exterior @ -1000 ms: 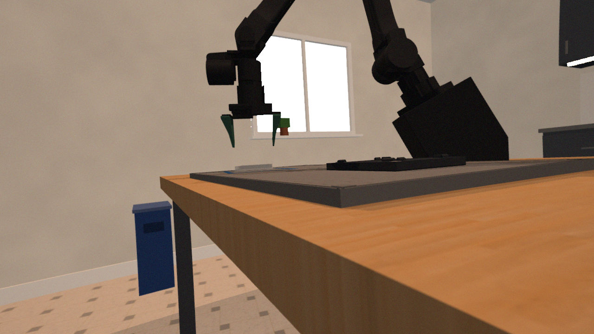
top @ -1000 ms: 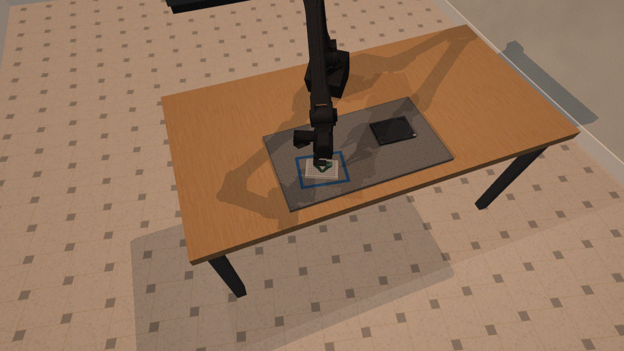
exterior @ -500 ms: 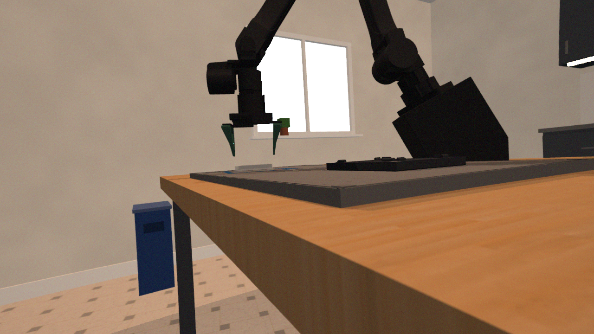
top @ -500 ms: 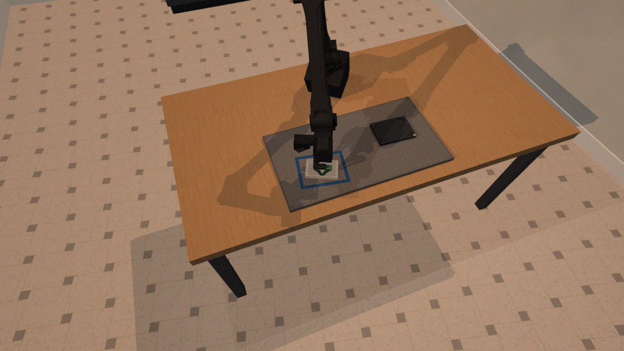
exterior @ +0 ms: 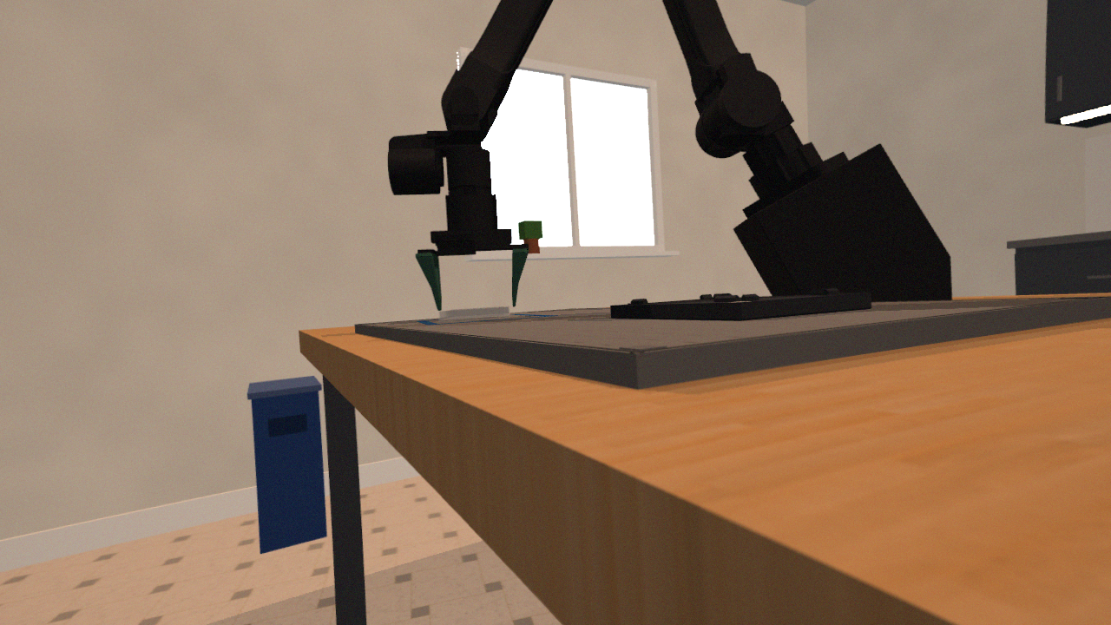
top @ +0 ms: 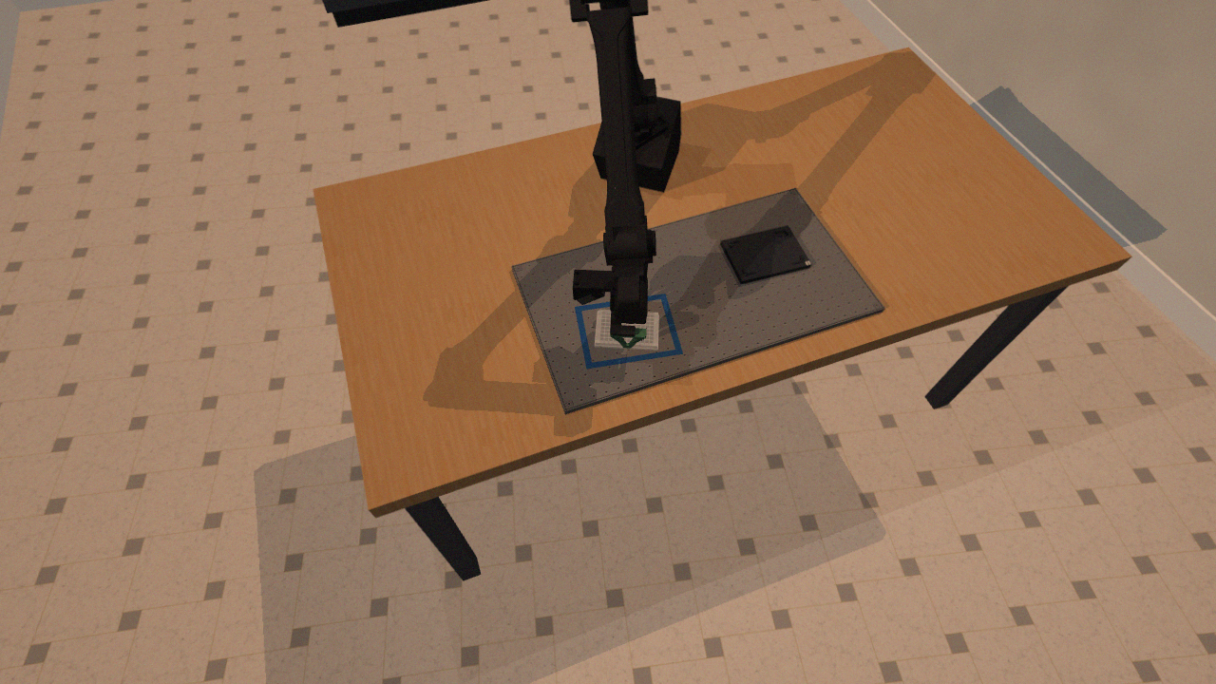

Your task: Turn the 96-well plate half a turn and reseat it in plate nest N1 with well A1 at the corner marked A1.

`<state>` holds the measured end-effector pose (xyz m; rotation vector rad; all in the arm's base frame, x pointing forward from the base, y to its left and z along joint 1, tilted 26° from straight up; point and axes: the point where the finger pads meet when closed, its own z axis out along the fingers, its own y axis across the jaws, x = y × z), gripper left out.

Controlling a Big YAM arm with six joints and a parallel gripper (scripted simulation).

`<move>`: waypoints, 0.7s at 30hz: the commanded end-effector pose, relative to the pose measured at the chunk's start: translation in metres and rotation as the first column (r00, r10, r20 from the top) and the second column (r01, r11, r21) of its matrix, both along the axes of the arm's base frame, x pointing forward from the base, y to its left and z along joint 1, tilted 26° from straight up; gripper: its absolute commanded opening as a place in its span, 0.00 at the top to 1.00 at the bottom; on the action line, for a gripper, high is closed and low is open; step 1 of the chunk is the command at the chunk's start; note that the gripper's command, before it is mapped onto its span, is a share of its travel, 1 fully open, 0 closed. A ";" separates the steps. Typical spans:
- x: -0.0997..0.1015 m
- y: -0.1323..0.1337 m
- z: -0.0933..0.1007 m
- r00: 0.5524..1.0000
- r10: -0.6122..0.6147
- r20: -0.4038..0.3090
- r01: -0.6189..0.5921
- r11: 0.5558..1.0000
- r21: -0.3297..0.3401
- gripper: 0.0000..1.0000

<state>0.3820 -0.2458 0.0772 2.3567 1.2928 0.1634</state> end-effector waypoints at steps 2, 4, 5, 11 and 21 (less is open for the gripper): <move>-0.001 -0.007 -0.012 1.000 -0.002 -0.008 0.002 1.000 0.000 0.00; 0.000 -0.008 -0.015 1.000 -0.003 -0.009 0.003 1.000 0.001 0.00; 0.000 -0.008 -0.015 1.000 -0.004 -0.009 0.004 1.000 0.001 0.00; 0.002 -0.008 -0.013 1.000 -0.002 -0.008 0.002 1.000 0.001 0.00; 0.002 -0.008 -0.013 1.000 -0.002 -0.008 0.002 1.000 0.001 0.00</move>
